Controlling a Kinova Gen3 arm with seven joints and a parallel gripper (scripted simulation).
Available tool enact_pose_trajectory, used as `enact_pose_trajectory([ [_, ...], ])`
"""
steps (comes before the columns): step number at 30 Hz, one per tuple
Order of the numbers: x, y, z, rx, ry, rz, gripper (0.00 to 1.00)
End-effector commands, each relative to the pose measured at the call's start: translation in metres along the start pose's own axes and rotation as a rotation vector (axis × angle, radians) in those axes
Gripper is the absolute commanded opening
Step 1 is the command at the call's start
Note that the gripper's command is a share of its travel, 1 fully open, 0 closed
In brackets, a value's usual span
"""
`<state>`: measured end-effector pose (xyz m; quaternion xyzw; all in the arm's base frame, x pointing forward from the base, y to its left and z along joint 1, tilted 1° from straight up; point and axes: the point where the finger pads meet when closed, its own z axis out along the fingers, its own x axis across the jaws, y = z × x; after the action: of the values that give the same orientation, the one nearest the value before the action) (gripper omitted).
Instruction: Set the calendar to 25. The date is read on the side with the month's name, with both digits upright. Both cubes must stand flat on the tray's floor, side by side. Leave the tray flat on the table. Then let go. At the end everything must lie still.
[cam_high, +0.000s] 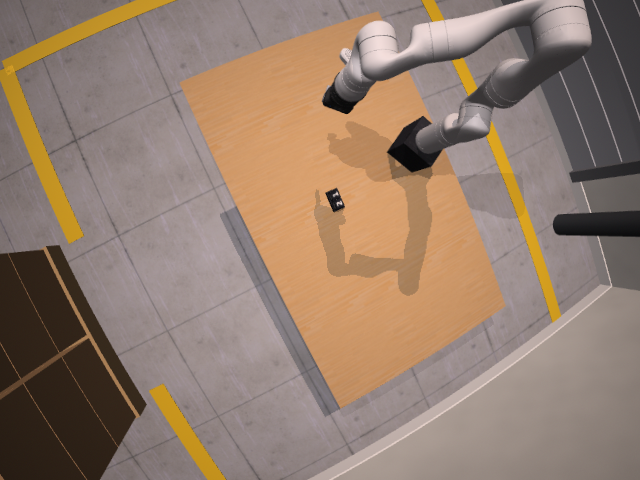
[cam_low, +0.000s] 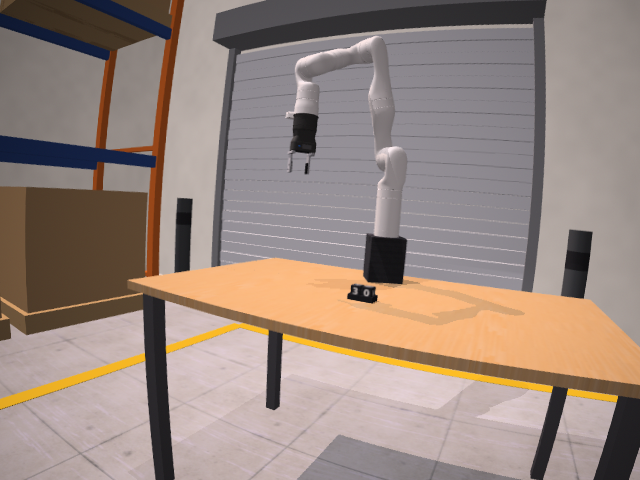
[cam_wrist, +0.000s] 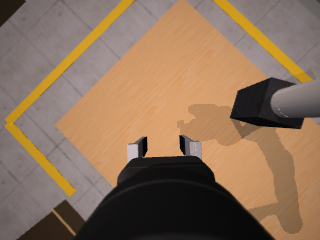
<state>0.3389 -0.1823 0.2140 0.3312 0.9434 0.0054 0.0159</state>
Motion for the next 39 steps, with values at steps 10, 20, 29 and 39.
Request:
enact_pose_trajectory([
  [10,0.000,0.000,-0.001,0.000,-0.002,0.000,1.00],
  [20,0.000,0.002,0.001,0.001,-0.002,-0.004,1.00],
  [29,0.010,0.059,0.057,0.039,-0.012,-0.156,1.00],
  [39,0.044,0.124,0.115,0.049,-0.022,-0.344,1.00],
])
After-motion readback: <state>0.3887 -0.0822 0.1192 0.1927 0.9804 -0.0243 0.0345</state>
